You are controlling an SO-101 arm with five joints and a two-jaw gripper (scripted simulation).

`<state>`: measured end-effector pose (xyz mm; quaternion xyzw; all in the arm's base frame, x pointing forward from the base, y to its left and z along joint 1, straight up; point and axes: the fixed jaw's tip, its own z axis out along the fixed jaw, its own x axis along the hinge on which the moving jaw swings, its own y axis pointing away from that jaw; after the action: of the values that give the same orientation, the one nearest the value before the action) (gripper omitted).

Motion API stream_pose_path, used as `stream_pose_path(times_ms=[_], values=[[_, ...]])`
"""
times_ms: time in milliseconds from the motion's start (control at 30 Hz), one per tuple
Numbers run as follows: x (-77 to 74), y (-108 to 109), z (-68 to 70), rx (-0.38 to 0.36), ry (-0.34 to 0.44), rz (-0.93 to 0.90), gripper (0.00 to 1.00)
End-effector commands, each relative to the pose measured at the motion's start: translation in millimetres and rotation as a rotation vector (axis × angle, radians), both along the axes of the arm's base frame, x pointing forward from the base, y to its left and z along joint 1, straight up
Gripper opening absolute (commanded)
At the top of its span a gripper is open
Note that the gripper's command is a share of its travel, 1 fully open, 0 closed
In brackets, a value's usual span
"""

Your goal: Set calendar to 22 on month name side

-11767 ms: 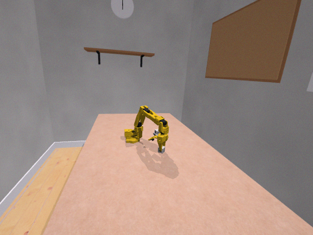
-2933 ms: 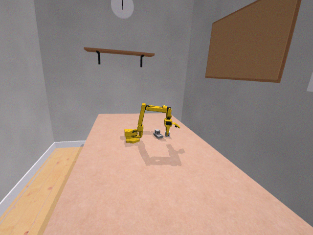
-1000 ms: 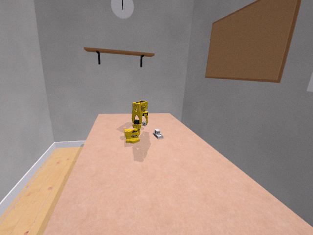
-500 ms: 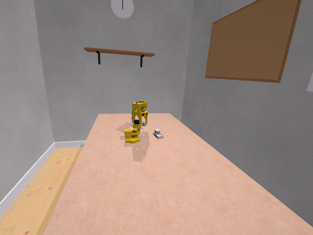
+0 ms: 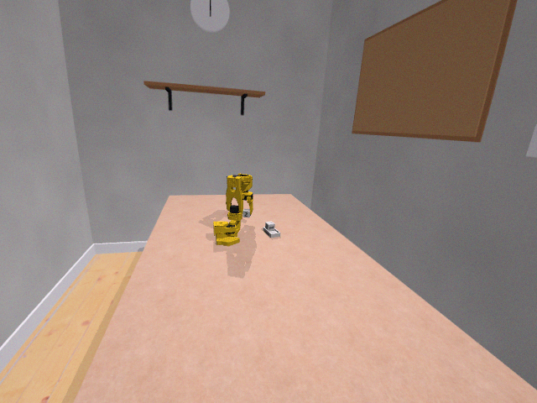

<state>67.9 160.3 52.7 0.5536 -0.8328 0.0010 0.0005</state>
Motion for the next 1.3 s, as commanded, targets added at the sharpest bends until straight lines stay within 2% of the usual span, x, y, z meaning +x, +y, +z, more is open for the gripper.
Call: stream_pose_path(times_ms=[0,1267], values=[[0.6,4.8,5.4,0.047,-0.02,-0.004,0.0],[0.8,5.2,-6.7,0.047,-0.02,-0.004,0.0]])
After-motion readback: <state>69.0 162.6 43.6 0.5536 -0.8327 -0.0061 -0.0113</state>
